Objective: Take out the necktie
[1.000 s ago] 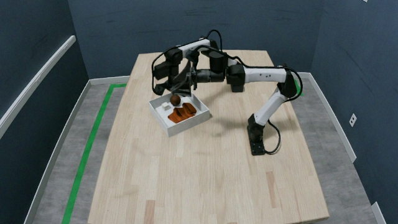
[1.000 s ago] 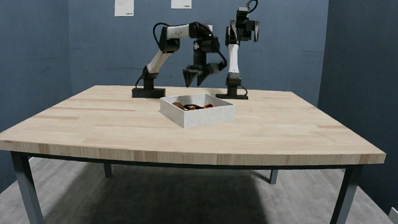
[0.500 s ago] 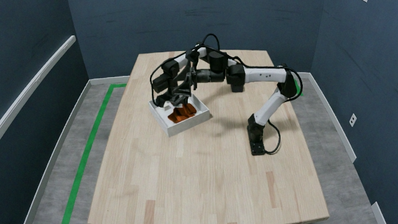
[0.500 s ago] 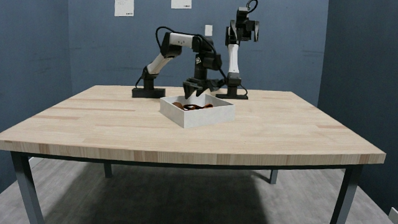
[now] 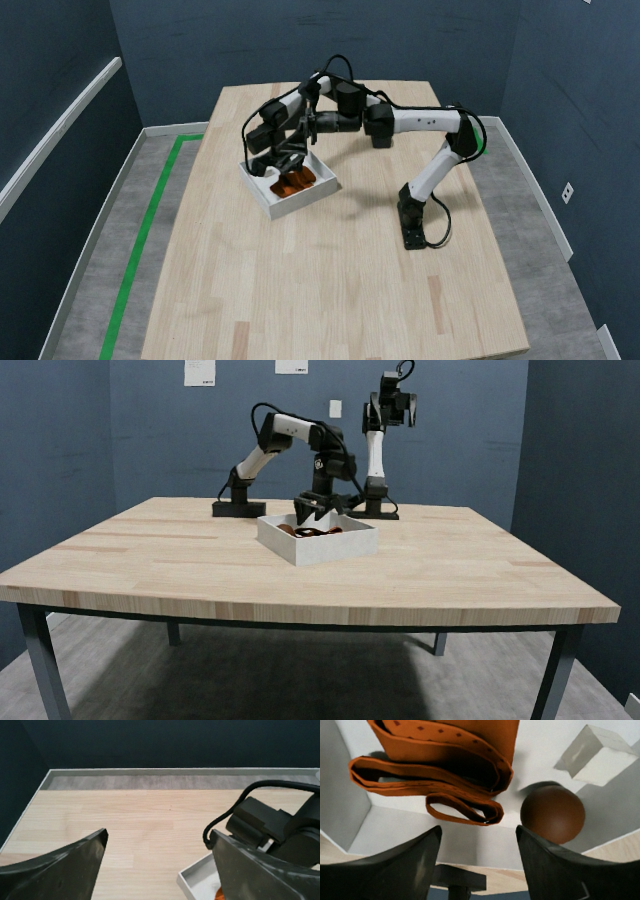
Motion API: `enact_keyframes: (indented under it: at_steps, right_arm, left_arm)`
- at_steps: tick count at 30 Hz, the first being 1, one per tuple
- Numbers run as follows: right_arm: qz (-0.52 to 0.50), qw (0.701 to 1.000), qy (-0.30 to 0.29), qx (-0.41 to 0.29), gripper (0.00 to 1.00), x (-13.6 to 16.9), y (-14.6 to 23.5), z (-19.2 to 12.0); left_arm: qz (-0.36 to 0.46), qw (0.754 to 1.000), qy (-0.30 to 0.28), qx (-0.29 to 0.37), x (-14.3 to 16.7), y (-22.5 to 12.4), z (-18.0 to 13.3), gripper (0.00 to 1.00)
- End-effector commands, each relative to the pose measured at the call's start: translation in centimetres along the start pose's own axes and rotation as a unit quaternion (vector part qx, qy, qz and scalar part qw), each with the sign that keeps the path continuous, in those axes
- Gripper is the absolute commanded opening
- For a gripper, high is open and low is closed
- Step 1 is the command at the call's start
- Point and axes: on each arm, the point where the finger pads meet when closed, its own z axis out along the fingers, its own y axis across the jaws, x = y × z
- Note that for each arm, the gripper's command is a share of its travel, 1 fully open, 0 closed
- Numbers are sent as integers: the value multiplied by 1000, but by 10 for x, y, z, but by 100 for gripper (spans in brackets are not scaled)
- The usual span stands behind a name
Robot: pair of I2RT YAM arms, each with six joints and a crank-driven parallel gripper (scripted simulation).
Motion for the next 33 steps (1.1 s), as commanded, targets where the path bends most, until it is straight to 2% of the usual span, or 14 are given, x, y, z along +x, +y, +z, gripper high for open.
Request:
enact_keyframes:
  at_steps: [1,21,33]
  right_arm:
    - [-4,1000,-30,0,80,-9,4,-7]
    - [-4,999,-33,1,80,-12,3,25]
    - [-4,999,-35,1,80,-13,3,29]
  left_arm:
    - [0,1000,0,0,0,0,0,100]
    - [0,1000,0,0,0,0,0,100]
    - [0,1000,0,0,0,0,0,100]
